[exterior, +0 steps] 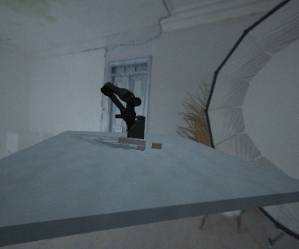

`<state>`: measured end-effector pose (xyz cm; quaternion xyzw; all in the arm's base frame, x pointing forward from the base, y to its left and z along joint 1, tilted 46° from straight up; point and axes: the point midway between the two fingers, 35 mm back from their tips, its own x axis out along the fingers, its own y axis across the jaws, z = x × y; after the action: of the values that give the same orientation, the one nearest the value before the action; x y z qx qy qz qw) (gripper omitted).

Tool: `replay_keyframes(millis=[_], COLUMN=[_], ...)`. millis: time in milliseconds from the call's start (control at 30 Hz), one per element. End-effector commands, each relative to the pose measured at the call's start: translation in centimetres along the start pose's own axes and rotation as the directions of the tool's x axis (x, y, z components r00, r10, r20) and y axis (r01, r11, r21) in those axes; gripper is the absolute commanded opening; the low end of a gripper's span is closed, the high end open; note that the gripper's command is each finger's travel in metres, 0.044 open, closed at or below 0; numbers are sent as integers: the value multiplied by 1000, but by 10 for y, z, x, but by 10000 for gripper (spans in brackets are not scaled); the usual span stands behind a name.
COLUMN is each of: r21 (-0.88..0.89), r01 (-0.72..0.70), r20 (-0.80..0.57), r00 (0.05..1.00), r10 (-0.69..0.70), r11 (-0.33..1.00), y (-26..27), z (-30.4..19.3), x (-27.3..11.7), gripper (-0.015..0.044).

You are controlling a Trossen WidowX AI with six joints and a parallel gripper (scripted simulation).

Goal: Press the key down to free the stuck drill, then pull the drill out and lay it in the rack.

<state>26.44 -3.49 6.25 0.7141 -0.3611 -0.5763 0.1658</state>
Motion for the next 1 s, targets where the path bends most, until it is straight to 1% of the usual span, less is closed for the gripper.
replay_keyframes(millis=[0,967], r21=[0,0], r01=[-15,-15], r20=[31,30], r00=[999,999], r10=[15,15], r11=[1000,1000], y=[2,4], z=[7,8], x=[13,27], gripper=[0,0])
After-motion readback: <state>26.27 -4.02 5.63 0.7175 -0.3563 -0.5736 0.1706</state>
